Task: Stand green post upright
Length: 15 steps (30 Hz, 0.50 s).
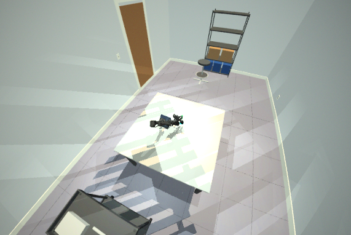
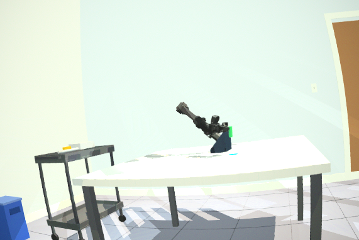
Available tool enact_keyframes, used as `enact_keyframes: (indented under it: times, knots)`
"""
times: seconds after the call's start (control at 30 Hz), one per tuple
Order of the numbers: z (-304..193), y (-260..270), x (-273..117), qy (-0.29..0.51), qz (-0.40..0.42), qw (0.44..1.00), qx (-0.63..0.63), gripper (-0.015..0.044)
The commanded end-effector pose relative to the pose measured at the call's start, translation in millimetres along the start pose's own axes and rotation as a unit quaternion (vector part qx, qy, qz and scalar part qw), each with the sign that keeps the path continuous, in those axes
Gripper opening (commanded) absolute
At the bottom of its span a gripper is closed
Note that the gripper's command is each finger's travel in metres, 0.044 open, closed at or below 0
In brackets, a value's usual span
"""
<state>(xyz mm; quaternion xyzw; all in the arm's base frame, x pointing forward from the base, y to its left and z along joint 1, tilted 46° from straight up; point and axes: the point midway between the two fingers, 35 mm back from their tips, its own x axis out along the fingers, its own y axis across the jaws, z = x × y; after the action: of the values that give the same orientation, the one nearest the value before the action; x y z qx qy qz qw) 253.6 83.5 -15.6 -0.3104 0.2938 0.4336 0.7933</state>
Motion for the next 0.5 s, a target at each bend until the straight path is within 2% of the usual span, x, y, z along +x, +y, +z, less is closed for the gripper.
enact_keyframes:
  times: [0.0,0.23,0.47]
  knots:
    - [1,1,0,-0.004,0.001,1.000,-0.003,0.0023]
    - [-1,0,0,-0.003,0.001,1.000,-0.003,0.0023]
    - [-25,-3,4,0.002,0.003,1.000,-0.004,0.0023]
